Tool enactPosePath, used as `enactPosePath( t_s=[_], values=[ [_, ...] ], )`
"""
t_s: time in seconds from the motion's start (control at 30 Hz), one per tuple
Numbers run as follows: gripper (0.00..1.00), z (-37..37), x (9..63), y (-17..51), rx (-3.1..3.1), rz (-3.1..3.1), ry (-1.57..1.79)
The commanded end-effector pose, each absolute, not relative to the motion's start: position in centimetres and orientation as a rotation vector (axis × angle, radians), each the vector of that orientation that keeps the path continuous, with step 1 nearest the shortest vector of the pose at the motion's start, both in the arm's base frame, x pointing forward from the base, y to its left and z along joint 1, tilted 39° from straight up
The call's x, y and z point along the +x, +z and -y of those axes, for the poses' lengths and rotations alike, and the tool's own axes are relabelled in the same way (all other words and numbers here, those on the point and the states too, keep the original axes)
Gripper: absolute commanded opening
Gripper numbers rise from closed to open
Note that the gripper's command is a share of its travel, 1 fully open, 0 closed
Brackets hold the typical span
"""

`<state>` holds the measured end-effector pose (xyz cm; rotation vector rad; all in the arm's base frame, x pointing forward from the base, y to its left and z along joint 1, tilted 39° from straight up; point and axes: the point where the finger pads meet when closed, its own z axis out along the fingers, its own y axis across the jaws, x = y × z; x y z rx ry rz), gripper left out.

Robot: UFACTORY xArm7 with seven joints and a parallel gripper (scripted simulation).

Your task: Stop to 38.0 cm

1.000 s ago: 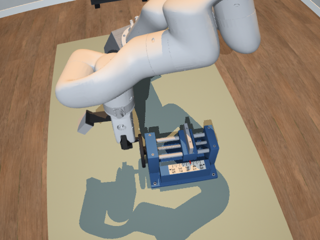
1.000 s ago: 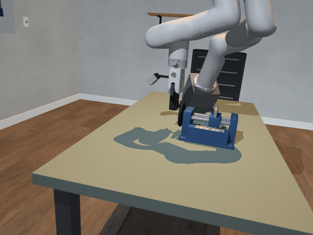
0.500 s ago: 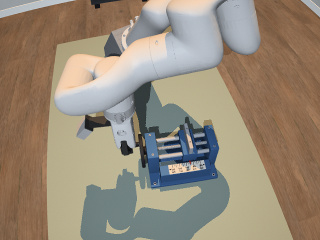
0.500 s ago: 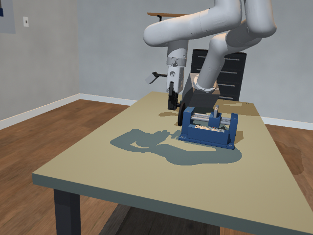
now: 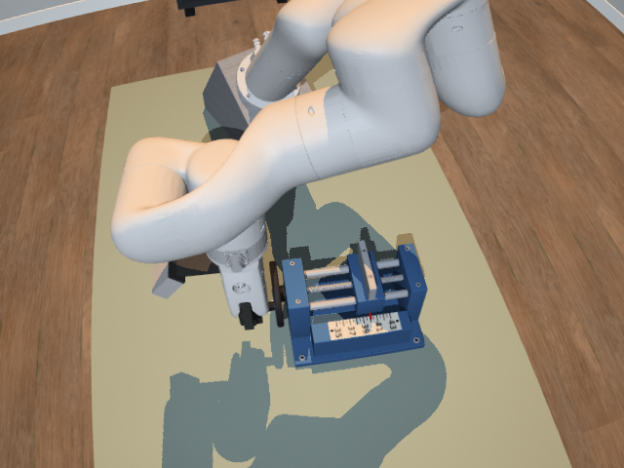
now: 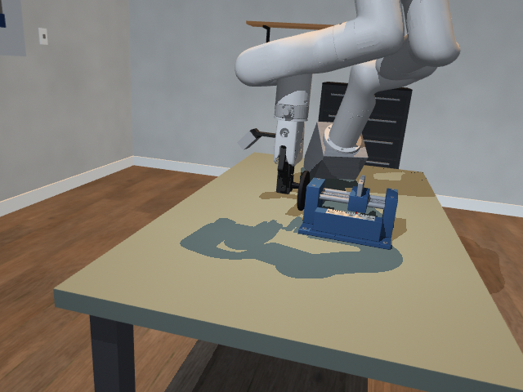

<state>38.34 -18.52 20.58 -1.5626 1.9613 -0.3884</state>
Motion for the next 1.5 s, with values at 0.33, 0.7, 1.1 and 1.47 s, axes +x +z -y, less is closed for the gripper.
enactPosePath(
  t_s=[0.33,0.7,1.1,1.47],
  values=[
    [0.06,18.0,40.5,17.2,-1.563,-1.963,-0.382],
    [0.06,17.4,40.0,15.6,-1.563,-1.963,-0.382],
    [0.06,16.9,38.6,14.4,-1.563,-1.963,-0.382],
    [0.06,16.6,36.9,14.1,-1.563,-1.963,-0.382]
  ],
)
